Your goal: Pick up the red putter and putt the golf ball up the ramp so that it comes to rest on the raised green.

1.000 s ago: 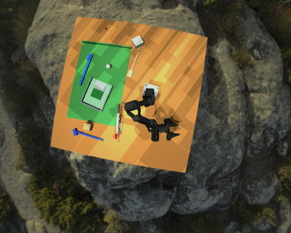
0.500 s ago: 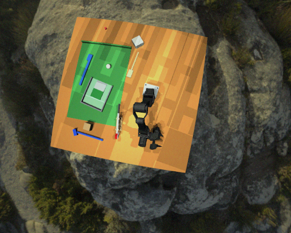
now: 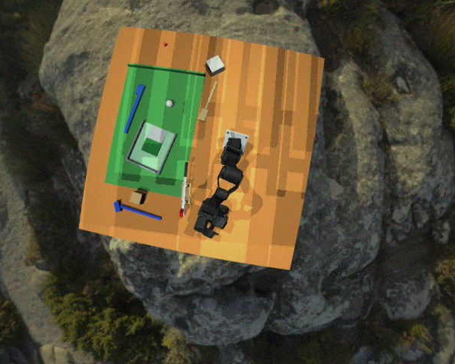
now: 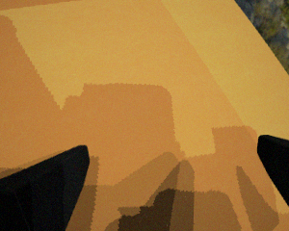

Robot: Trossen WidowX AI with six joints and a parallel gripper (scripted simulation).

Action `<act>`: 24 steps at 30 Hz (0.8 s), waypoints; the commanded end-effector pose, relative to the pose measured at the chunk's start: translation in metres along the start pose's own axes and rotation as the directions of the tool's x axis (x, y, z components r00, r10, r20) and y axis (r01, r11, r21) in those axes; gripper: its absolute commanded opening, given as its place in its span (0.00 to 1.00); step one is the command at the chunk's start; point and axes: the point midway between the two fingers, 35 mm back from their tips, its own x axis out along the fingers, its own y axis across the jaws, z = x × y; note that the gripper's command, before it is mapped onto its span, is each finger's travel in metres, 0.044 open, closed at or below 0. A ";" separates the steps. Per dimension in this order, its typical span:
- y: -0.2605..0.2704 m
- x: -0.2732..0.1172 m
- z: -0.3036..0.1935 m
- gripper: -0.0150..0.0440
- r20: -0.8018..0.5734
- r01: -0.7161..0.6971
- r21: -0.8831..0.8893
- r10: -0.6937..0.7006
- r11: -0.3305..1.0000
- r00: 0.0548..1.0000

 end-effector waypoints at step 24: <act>-0.077 -0.224 -0.176 1.00 -0.775 0.483 0.221 -0.148 0.847 0.615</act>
